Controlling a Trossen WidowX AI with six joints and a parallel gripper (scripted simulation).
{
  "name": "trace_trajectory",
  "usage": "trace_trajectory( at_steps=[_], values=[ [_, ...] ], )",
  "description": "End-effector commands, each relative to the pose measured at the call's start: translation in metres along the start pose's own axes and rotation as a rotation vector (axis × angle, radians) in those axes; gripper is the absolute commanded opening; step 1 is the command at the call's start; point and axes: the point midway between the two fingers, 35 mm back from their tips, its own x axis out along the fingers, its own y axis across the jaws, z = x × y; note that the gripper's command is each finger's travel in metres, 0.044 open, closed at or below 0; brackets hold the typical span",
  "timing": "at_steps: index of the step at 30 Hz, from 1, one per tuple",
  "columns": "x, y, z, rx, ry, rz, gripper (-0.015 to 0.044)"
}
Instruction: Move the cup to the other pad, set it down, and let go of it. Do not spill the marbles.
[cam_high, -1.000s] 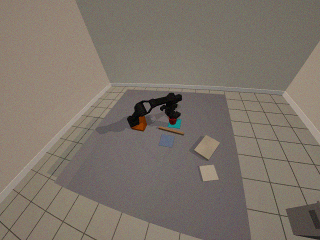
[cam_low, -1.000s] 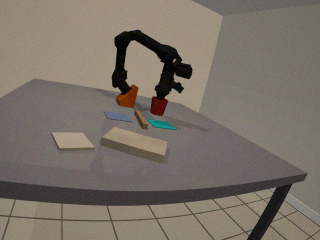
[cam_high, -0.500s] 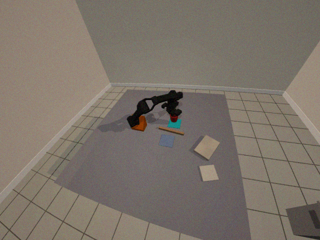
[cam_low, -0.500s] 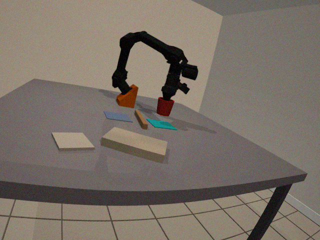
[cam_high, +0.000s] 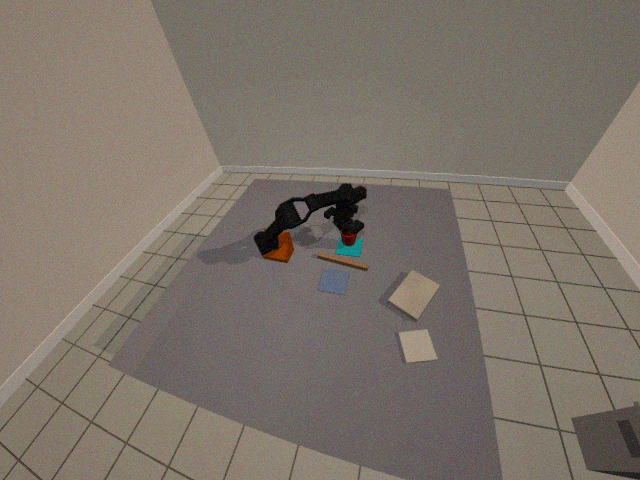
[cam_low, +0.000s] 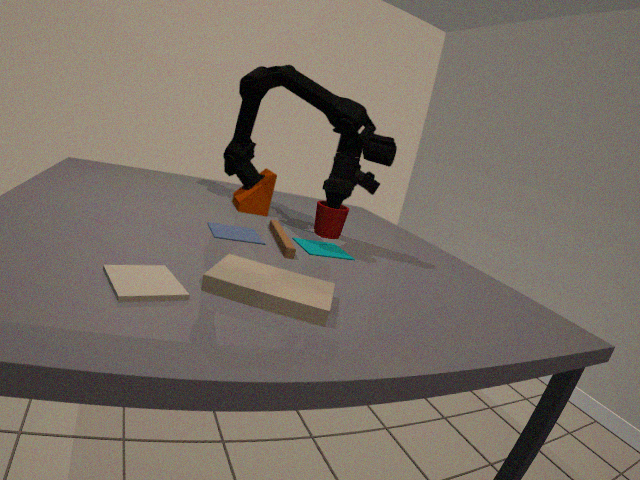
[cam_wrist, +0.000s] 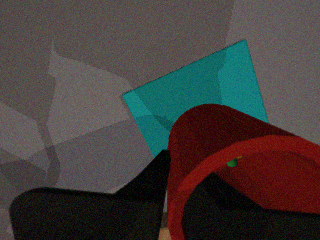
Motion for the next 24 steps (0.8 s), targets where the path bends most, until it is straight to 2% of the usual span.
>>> trace_trajectory(
  at_steps=[1,14,24],
  values=[
    [0.006,0.000,0.000,-0.005,0.002,-0.004,0.0000],
    [0.027,0.000,0.000,-0.004,0.003,-0.005,0.0000],
    [0.025,0.000,0.000,0.000,0.002,0.000,0.0000]
  ],
)
